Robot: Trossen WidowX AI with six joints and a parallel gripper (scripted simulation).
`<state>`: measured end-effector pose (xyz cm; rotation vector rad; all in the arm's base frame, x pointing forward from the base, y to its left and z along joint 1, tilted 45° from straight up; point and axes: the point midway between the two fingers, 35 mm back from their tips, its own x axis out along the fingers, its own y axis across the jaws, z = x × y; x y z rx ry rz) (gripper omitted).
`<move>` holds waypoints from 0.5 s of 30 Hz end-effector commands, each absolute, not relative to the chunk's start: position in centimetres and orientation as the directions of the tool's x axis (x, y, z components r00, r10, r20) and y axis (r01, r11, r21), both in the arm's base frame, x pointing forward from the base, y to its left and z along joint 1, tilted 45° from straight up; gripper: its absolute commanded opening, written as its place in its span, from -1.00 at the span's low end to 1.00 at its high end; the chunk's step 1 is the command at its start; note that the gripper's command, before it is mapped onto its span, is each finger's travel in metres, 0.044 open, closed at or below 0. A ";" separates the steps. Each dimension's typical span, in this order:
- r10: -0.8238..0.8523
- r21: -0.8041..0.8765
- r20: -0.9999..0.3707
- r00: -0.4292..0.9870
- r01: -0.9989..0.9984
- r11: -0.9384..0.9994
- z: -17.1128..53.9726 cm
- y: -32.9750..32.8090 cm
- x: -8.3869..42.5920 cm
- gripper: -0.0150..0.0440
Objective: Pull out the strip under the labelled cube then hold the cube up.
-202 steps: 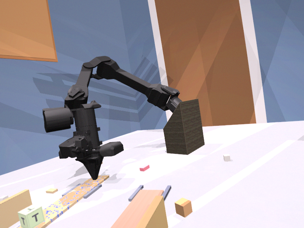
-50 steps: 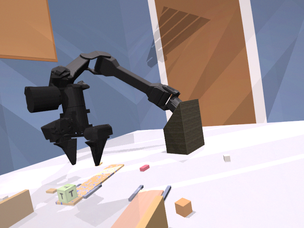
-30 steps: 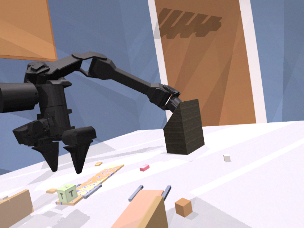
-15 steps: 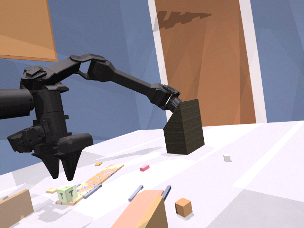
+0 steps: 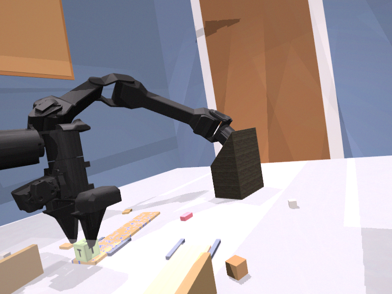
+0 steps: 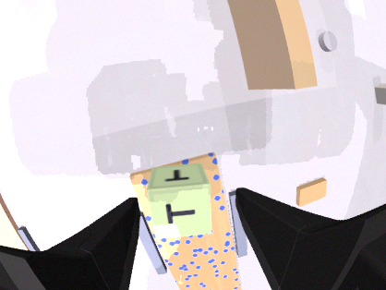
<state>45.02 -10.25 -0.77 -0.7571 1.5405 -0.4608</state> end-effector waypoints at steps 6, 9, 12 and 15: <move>-0.701 -0.687 -0.713 0.003 -0.205 0.697 -2.3 -11.4 44.6 0.36; -0.702 -0.687 -0.713 0.003 -0.205 0.697 -2.4 -11.4 44.6 0.36; -0.702 -0.687 -0.713 0.003 -0.205 0.697 -2.4 -11.4 44.6 0.36; -0.702 -0.687 -0.713 0.003 -0.205 0.697 -2.4 -11.4 44.6 0.36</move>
